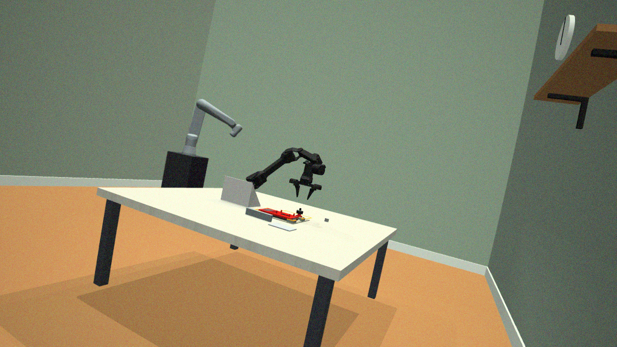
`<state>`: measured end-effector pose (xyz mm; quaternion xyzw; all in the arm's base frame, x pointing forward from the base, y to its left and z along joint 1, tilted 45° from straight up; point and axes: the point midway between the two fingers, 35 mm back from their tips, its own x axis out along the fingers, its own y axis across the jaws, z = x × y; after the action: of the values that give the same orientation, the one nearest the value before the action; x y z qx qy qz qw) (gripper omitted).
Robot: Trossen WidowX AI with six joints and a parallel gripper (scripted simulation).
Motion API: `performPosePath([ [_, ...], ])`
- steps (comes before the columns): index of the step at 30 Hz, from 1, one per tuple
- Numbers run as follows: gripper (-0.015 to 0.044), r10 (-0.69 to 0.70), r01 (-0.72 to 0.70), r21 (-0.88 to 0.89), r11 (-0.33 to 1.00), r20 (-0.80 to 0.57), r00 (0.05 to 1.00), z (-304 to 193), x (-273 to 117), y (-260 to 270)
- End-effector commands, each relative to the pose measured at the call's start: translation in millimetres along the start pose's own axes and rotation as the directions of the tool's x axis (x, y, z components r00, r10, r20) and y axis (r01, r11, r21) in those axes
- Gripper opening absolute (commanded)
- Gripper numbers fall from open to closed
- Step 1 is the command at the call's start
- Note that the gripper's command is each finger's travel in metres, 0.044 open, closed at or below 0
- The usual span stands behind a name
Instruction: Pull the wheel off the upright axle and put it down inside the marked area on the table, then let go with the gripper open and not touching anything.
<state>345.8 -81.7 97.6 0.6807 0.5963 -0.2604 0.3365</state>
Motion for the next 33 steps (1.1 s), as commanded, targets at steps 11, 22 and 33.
performPosePath([
  [11, 0.03, 0.017, -0.006, 0.183, 0.983, -0.058, 0.998, 19, 7, 6],
  [22, 0.03, 0.017, -0.006, 0.183, 0.983, -0.057, 0.998, 19, 29, 8],
  [33, 0.03, 0.018, -0.007, 0.183, 0.983, -0.061, 0.998, 14, 79, 7],
])
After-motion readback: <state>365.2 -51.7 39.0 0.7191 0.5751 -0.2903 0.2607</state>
